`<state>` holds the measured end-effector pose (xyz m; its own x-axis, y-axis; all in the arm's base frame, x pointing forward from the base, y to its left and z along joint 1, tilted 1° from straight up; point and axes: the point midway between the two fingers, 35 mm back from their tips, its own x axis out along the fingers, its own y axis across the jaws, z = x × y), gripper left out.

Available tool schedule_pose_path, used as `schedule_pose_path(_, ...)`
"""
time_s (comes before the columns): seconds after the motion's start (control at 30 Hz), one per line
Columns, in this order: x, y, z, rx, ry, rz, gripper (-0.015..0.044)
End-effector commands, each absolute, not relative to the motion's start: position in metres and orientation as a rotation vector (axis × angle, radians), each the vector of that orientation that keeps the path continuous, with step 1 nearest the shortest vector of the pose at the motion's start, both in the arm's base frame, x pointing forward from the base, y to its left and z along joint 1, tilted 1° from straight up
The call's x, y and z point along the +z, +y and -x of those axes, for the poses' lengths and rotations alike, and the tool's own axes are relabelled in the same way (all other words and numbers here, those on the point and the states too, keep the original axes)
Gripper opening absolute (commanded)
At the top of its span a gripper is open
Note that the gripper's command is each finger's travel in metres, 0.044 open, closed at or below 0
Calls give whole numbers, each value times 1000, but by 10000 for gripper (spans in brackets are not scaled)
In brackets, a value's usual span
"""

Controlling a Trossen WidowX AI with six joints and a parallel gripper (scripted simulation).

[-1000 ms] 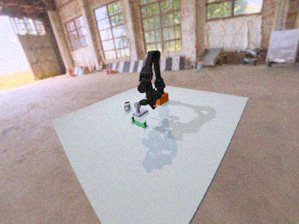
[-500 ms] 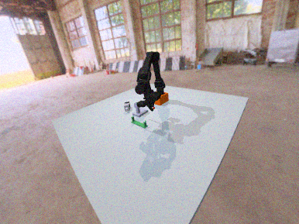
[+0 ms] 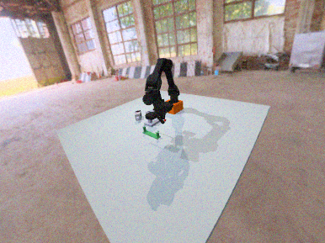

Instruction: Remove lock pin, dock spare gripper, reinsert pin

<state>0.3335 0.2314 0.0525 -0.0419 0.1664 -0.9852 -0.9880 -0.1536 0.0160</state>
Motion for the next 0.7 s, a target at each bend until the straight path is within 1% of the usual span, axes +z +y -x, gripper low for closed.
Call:
schedule_pose_path(0.0, 54, 237, -342, 1415, 1028, 1175, 0)
schedule_pose_path(0.3, 53, 249, -363, 1417, 1023, 1178, 0)
schedule_pose_path(0.67, 42, 250, -365, 1418, 1022, 1179, 0)
